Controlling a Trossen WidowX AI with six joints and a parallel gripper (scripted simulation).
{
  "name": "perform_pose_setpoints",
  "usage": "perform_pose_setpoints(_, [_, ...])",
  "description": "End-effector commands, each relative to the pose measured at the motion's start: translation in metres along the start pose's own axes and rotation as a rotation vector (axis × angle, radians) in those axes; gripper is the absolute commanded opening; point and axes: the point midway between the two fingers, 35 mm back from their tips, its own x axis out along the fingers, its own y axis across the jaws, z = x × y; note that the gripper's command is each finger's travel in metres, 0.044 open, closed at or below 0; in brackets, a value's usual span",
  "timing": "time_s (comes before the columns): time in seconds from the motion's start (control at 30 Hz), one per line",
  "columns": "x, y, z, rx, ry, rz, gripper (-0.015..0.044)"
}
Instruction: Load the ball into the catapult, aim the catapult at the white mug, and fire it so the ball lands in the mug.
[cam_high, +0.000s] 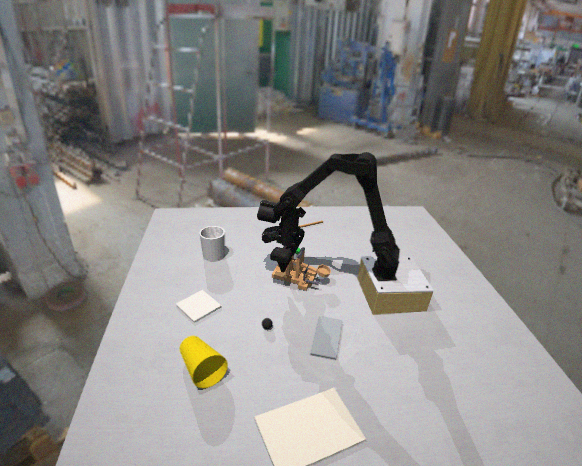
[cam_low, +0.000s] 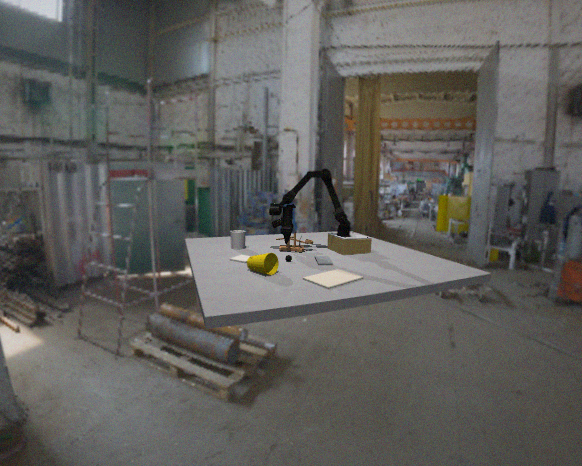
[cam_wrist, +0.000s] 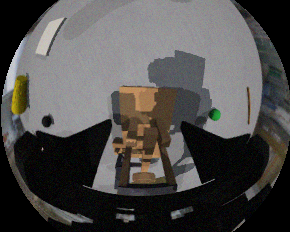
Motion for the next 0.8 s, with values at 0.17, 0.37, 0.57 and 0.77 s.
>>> perform_pose_setpoints(0.17, [0.0131, -0.0007, -0.0017, 0.005, 0.007, -0.004, 0.044])
perform_pose_setpoints(0.37, [0.0093, 0.0, -0.0013, 0.0, 0.003, 0.0, 0.0309])
perform_pose_setpoints(0.57, [0.0093, 0.0, -0.0013, 0.0, 0.003, 0.0, 0.0151])
perform_pose_setpoints(0.77, [0.0093, 0.0, -0.0013, 0.0, 0.003, 0.0, 0.0111])
